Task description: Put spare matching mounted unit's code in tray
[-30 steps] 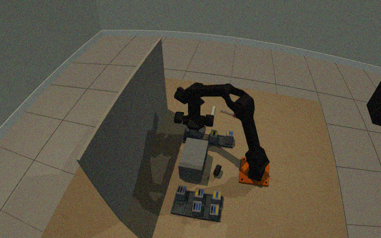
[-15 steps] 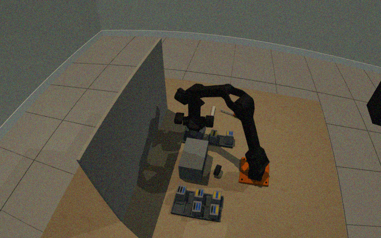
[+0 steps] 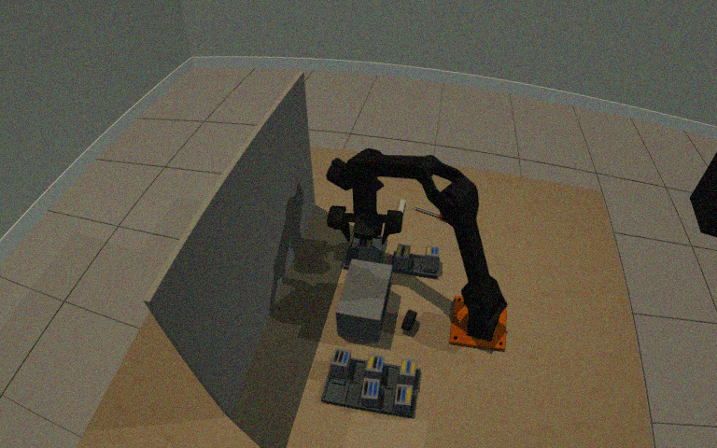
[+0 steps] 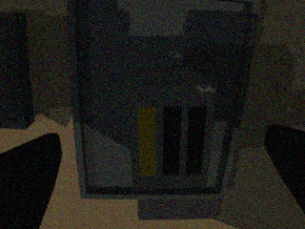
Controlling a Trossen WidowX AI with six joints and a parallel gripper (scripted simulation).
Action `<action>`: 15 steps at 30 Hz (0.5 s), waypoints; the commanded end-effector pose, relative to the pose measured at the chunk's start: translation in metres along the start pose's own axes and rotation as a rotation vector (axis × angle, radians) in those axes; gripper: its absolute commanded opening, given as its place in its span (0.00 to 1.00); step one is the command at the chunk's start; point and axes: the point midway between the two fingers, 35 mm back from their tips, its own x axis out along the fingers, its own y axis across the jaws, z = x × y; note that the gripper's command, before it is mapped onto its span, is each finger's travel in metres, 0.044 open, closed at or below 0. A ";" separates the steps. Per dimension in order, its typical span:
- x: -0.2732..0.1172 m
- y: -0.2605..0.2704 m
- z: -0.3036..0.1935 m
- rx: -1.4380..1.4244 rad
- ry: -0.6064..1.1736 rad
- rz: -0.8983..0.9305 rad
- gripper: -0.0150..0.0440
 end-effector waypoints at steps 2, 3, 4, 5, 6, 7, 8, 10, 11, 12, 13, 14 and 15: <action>-0.063 0.000 0.000 -0.002 0.013 -0.019 1.00; -0.074 0.001 0.001 -0.002 0.013 -0.019 1.00; -0.080 0.002 0.002 -0.002 0.013 -0.019 1.00; -0.082 0.003 0.002 -0.002 0.013 -0.019 1.00; -0.082 0.003 0.002 -0.002 0.013 -0.019 1.00; -0.082 0.003 0.002 -0.002 0.013 -0.019 1.00; -0.082 0.003 0.002 -0.002 0.013 -0.019 1.00; -0.080 0.000 0.000 0.001 0.026 -0.037 1.00; -0.080 0.000 0.000 0.001 0.026 -0.037 1.00; -0.080 0.000 0.000 0.001 0.026 -0.037 1.00; -0.080 0.000 0.000 0.001 0.026 -0.037 1.00; -0.080 0.000 0.000 0.001 0.026 -0.037 1.00; -0.080 0.000 0.000 0.001 0.026 -0.037 1.00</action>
